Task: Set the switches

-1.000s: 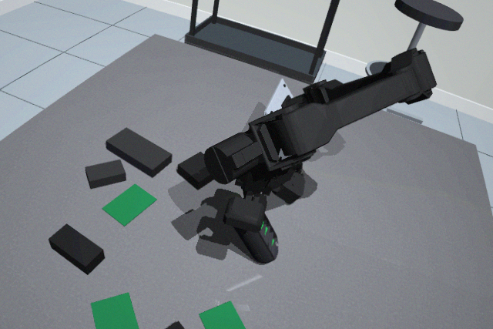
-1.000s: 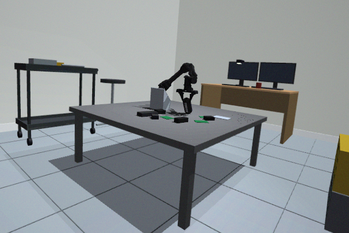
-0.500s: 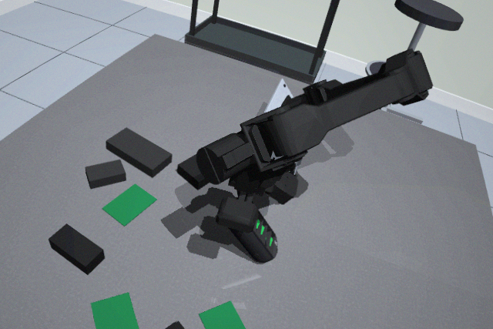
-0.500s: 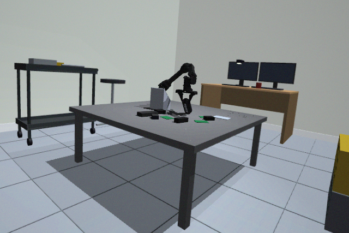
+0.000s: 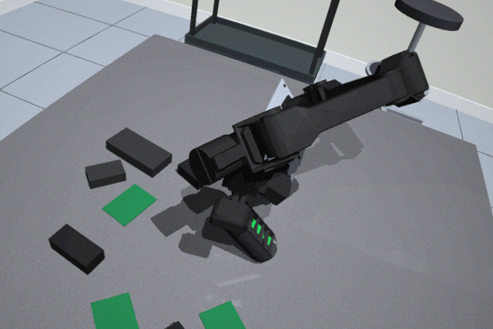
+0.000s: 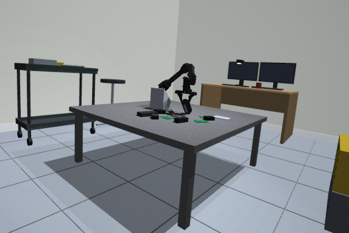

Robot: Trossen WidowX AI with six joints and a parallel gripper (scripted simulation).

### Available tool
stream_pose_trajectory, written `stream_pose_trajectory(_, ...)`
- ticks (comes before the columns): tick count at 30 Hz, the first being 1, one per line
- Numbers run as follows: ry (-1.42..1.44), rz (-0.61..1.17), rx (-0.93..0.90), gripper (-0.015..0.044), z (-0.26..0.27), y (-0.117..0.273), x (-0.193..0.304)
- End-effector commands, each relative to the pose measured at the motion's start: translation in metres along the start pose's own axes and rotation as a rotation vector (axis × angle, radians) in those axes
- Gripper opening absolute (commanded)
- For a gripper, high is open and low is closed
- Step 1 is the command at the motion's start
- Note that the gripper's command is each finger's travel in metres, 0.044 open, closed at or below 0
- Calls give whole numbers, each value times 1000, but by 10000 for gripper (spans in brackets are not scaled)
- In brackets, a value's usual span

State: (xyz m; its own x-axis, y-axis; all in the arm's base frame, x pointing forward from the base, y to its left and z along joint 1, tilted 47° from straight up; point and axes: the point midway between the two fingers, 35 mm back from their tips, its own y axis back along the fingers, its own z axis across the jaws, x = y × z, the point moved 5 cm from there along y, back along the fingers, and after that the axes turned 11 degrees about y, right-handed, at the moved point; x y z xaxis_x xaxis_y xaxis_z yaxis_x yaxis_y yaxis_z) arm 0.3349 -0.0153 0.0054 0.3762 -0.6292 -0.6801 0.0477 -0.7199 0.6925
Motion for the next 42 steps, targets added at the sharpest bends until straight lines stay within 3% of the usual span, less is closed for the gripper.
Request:
stream_pose_trajectory(1, 11, -6, -7, 338, 0, -5, 1)
stream_pose_trajectory(42, 11, -6, -7, 338, 4, -24, 25)
